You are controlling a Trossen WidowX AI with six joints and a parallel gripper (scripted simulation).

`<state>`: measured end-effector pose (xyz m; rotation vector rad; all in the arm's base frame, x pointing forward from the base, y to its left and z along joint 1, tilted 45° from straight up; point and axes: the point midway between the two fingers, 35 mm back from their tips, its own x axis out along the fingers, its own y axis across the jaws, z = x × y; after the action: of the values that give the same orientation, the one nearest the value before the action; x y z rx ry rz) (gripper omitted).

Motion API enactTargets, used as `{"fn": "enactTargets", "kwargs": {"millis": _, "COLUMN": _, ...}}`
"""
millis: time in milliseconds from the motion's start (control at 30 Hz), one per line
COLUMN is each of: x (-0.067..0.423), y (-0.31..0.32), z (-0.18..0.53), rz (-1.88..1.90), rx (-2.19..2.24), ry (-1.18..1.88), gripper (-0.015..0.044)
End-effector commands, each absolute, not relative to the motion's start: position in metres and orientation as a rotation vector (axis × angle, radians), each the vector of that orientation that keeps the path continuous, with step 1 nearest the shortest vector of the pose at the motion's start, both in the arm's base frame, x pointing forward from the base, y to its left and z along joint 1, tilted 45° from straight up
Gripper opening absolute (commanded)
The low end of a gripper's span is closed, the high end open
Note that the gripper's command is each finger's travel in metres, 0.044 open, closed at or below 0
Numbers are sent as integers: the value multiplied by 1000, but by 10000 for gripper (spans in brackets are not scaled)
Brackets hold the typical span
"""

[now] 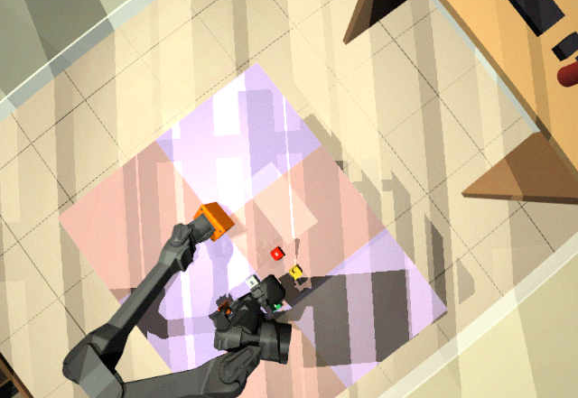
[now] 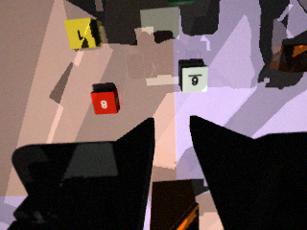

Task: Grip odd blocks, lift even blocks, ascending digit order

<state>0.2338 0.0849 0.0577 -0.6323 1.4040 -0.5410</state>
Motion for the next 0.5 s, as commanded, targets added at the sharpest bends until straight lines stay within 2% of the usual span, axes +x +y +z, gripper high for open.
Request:
{"fn": "enactTargets", "kwargs": {"millis": 0, "x": 217, "y": 128, "z": 15, "rz": -525, "rx": -642, "ry": 1414, "gripper": 120}}
{"fn": "enactTargets", "kwargs": {"millis": 300, "x": 206, "y": 147, "z": -8, "rz": -543, "rx": -639, "ry": 1402, "gripper": 120}}
{"fn": "enactTargets", "kwargs": {"millis": 467, "x": 215, "y": 108, "z": -51, "rz": -543, "rx": -639, "ry": 1400, "gripper": 251}}
